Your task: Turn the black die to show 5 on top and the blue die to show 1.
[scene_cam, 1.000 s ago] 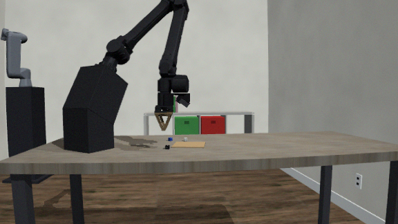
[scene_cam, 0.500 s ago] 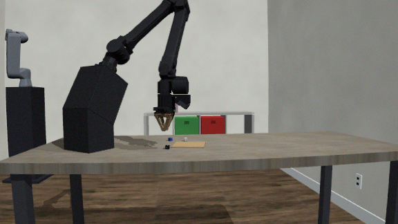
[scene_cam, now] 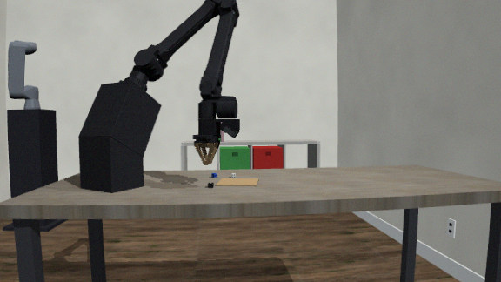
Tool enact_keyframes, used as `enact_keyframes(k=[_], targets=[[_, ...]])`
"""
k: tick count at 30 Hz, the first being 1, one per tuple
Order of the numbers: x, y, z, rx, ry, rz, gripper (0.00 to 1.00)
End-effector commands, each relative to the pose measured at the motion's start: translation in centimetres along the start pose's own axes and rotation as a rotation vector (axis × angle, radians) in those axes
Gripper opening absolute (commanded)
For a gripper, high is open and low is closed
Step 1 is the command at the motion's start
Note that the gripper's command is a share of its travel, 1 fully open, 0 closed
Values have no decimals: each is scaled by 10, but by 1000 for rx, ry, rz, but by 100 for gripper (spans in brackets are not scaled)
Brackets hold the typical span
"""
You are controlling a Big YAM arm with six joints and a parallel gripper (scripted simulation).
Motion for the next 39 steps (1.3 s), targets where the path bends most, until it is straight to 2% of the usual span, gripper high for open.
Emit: enact_keyframes(k=[1, 17, 23, 32, 33, 35, 39], targets=[[4, 2, 7, -21, 16, -2, 31], [4, 2, 7, -21, 16, -2, 31], [2, -5, 2, -5, 7, -1, 31], [2, -10, 4, -8, 6, -2, 31], [5, -5, 11, -30, 19, -2, 31], [2, -13, 4, -8, 6, -2, 31], [2, -18, 3, -8, 6, -2, 31]])
Point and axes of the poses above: the point where the finger pads meet when closed, its own y axis back along the fingers, its own x axis across the jaws, z = x × y, the point moved 7 cm from there along y, back along the fingers, and after that the axes turned 6 degrees about y, right-handed, at the moved point
